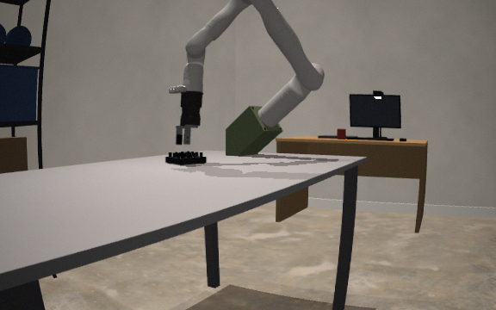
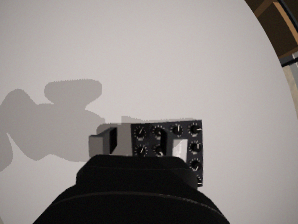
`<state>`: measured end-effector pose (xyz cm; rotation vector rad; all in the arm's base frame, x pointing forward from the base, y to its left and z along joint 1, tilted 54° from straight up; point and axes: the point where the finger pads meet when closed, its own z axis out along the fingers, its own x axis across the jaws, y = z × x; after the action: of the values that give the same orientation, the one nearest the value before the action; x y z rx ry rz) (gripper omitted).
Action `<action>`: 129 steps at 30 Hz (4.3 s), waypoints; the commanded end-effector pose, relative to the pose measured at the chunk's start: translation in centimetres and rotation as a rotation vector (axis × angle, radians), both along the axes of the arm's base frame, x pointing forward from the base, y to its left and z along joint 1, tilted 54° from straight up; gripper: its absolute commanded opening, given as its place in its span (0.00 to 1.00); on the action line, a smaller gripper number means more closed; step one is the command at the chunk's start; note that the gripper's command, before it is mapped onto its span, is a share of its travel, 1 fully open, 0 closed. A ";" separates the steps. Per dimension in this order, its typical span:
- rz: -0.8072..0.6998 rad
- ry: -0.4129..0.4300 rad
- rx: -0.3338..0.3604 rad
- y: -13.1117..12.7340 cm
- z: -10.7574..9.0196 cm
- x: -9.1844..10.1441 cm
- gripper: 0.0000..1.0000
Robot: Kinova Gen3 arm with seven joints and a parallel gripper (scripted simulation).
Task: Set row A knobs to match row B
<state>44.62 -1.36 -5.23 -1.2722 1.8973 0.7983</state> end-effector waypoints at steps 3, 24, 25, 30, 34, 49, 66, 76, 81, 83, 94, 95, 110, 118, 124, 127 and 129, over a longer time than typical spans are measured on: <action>0.001 0.002 -0.003 -0.2 -0.1 -0.3 1.00; 0.050 0.012 -0.018 -0.2 -0.8 -3.1 1.00; 0.050 0.012 -0.018 -0.2 -0.8 -3.1 1.00; 0.059 0.014 -0.021 -0.2 -1.0 -3.7 1.00; 0.067 0.016 -0.023 -0.2 -1.1 -4.2 1.00; 0.090 0.021 -0.030 -0.2 -1.4 -5.5 1.00; 0.103 0.024 -0.033 -0.2 -1.5 -6.3 1.00; 0.103 0.024 -0.033 -0.2 -1.5 -6.3 1.00; 0.103 0.024 -0.033 -0.2 -1.5 -6.3 1.00; 0.103 0.024 -0.033 -0.2 -1.5 -6.3 1.00; 0.103 0.024 -0.033 -0.2 -1.5 -6.3 1.00; 0.103 0.024 -0.033 -0.2 -1.5 -6.3 1.00; 0.103 0.024 -0.033 -0.2 -1.5 -6.3 1.00; 0.103 0.024 -0.033 -0.2 -1.5 -6.3 1.00; 0.103 0.024 -0.033 -0.2 -1.5 -6.3 1.00; 0.103 0.024 -0.033 -0.2 -1.5 -6.3 1.00; 0.103 0.024 -0.033 -0.2 -1.5 -6.3 1.00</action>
<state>38.32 -1.48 -6.78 -1.3963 1.8818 0.8434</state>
